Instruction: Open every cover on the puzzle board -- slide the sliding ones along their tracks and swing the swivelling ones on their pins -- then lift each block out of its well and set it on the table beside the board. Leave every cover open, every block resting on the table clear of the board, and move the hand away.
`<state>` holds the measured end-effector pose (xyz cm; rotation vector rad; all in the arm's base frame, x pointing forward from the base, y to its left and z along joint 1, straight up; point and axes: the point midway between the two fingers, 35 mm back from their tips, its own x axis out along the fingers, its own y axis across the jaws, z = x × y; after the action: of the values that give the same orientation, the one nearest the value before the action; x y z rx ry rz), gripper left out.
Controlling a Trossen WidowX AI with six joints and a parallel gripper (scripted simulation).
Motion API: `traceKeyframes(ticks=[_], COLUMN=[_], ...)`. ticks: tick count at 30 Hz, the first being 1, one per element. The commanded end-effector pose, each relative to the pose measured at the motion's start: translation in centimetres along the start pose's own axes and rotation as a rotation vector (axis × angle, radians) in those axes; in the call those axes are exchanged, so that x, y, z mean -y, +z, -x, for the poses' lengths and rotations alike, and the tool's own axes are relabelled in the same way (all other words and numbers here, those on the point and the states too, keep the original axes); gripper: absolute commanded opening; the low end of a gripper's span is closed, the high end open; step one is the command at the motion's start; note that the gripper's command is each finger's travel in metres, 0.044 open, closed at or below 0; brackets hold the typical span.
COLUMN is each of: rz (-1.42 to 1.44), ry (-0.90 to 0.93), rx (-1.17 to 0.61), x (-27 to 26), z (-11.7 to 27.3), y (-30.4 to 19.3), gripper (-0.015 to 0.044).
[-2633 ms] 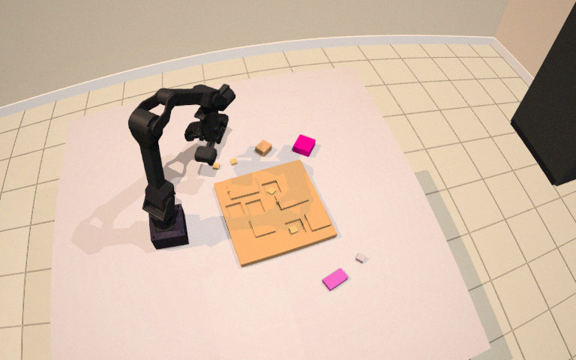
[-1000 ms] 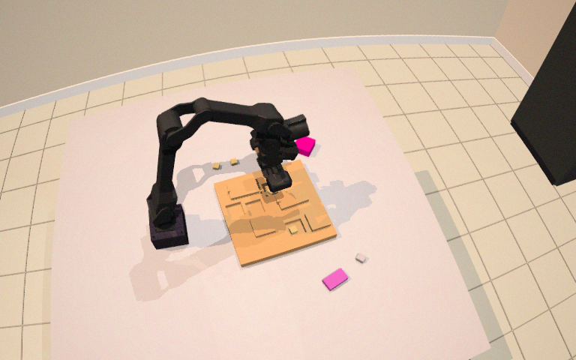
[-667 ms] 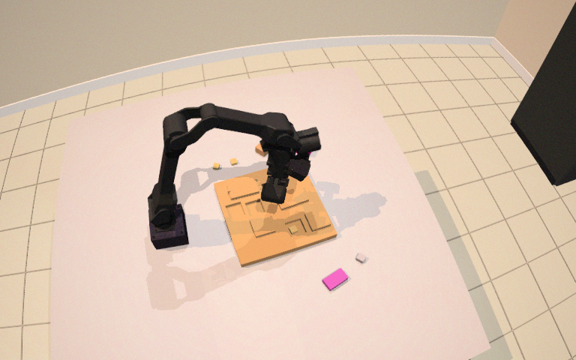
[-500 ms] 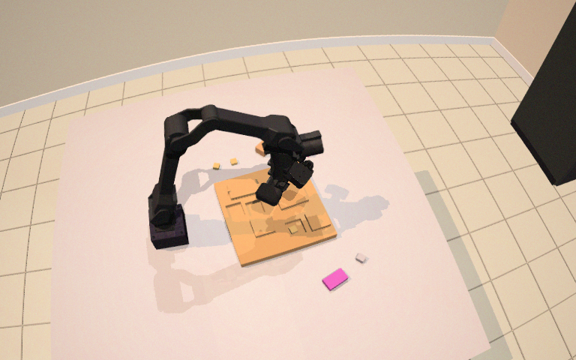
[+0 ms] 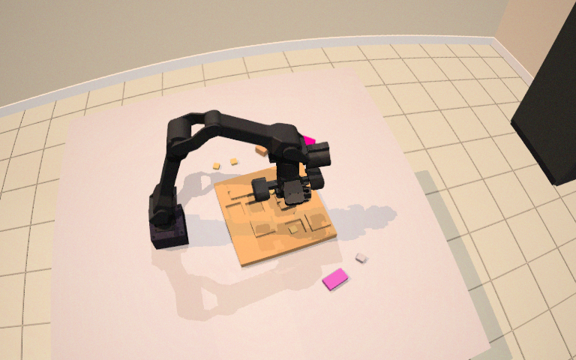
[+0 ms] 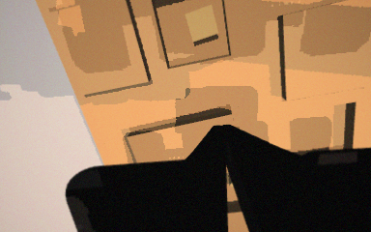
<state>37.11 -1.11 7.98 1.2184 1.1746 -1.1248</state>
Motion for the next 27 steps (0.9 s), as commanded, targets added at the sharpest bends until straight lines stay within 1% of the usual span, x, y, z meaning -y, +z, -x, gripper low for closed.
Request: traceKeyframes(ticks=[1, 8, 9, 27], rz=[-0.952, -1.332, -1.351, -1.353], ry=[-0.029, -0.024, -0.024, -0.024], rx=[0.023, 0.03, 0.031, 0.031], x=[-0.2, -0.8, -0.8, -0.8], z=[-1.1, -1.1, -1.1, -1.1], y=[4.2, 5.4, 5.5, 5.5], gripper=[0.0, 0.0, 0.0, 0.0])
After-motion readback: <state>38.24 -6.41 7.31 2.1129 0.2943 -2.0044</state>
